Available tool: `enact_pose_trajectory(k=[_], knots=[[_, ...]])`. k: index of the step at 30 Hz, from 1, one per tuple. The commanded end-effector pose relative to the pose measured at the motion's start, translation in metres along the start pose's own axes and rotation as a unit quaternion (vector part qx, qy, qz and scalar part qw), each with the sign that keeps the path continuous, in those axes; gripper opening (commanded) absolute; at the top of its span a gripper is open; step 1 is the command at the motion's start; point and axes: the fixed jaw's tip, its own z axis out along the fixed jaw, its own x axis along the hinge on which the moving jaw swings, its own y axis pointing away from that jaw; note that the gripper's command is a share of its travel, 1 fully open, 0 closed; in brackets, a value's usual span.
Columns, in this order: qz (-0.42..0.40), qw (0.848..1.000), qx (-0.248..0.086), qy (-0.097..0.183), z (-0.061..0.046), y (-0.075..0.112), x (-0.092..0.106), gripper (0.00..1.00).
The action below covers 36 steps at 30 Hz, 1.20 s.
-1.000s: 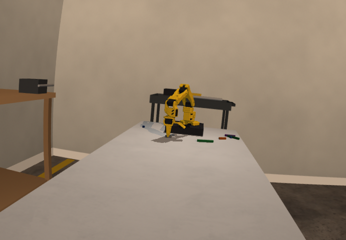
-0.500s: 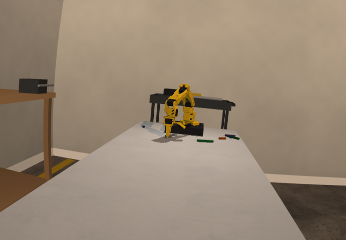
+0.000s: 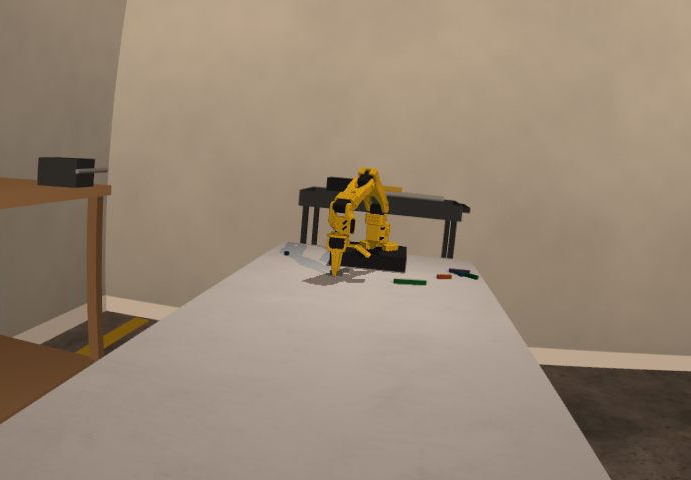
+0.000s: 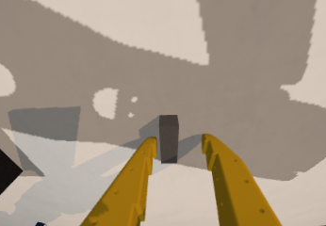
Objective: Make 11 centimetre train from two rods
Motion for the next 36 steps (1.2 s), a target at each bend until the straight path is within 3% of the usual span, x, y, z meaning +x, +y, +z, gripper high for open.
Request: enact_pose_trajectory(k=[1, 36], knots=[[-0.001, 1.000, -0.001, -0.001, 0.0002, 0.0050, 0.0009, 0.17], [-0.001, 1.000, -0.001, -0.001, -0.0049, 0.0074, 0.0009, 0.17]])
